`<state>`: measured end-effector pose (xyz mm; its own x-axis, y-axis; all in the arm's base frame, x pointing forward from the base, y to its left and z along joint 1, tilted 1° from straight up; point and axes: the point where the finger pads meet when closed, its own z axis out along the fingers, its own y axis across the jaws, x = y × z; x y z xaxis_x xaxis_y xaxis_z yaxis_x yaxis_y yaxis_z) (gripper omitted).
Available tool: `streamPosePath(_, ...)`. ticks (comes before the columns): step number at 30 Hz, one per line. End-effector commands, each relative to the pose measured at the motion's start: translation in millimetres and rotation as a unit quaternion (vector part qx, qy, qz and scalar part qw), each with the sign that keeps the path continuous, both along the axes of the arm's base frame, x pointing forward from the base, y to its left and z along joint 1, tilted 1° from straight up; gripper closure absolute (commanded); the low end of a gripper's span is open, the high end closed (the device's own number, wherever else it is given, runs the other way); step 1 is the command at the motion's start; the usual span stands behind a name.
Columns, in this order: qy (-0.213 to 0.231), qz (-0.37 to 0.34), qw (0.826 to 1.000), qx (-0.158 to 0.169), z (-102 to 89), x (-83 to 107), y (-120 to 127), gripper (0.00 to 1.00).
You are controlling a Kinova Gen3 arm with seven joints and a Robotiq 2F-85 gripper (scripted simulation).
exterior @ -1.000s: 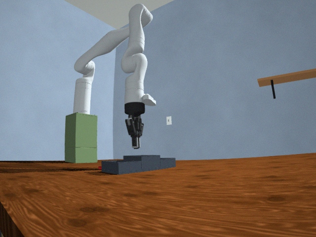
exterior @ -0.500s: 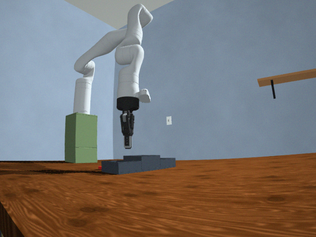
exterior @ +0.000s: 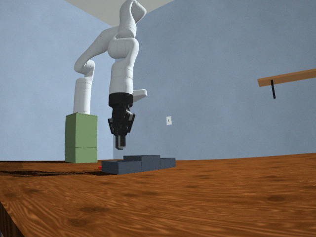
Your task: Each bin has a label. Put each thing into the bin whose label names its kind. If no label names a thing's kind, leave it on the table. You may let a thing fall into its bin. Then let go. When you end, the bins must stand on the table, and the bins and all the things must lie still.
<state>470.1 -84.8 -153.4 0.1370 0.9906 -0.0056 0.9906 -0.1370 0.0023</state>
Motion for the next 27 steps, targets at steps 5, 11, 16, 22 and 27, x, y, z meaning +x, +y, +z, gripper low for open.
streamPosePath(5,-0.005,0.077,0.997,0.003,1.4,1.1,-6.1,0.89)
streamPosePath(11,-0.005,0.077,0.997,0.003,1.4,1.2,-7.5,0.89)
streamPosePath(16,-0.005,0.077,0.997,0.003,1.4,1.1,-7.0,0.89)
streamPosePath(22,-0.005,0.077,0.997,0.003,1.4,1.1,-6.3,0.89)
streamPosePath(27,-0.005,0.077,0.997,0.003,-6.6,1.2,-6.2,0.89)
